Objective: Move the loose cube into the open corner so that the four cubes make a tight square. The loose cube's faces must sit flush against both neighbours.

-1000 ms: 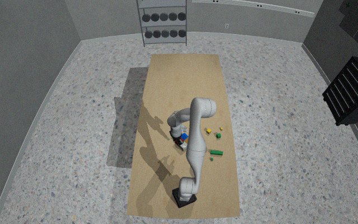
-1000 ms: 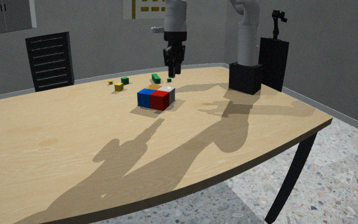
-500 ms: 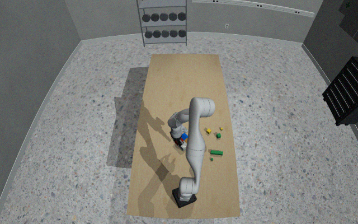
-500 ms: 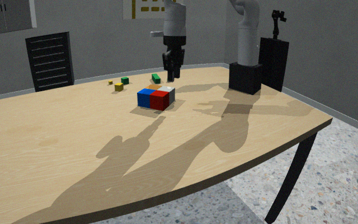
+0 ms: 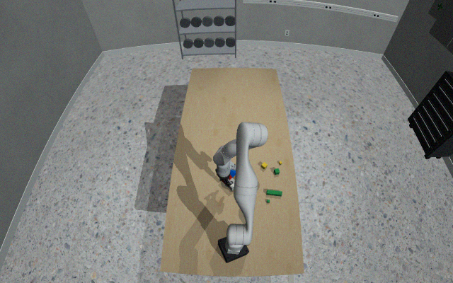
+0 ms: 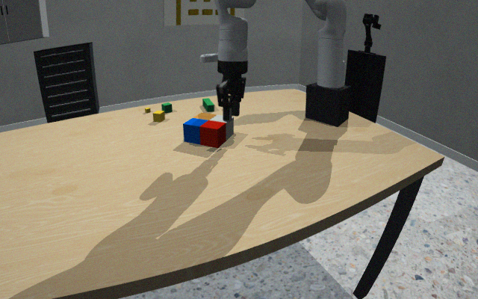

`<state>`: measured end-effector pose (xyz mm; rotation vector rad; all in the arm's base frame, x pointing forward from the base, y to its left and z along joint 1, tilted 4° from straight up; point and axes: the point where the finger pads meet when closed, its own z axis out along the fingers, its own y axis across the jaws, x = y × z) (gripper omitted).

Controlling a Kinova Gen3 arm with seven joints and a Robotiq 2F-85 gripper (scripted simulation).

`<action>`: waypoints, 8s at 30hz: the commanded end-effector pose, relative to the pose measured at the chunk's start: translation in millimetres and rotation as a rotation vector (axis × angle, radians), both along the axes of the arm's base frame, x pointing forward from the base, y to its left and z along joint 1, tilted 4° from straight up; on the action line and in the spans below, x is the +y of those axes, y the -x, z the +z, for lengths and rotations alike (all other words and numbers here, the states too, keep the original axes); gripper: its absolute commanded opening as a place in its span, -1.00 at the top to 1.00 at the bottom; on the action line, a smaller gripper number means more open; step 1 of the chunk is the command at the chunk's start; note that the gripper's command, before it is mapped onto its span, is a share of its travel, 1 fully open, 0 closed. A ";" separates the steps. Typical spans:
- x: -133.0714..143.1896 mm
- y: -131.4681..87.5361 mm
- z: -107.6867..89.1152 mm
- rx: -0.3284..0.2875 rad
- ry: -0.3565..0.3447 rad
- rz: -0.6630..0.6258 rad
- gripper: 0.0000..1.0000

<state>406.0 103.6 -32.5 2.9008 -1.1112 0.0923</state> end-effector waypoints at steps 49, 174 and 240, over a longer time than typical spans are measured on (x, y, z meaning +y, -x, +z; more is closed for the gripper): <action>0.7 3.6 -47.2 0.012 0.002 0.006 -0.10; -7.1 -6.0 -46.4 0.012 0.002 0.006 -0.10; 0.8 2.2 -25.0 0.012 0.002 0.006 -0.10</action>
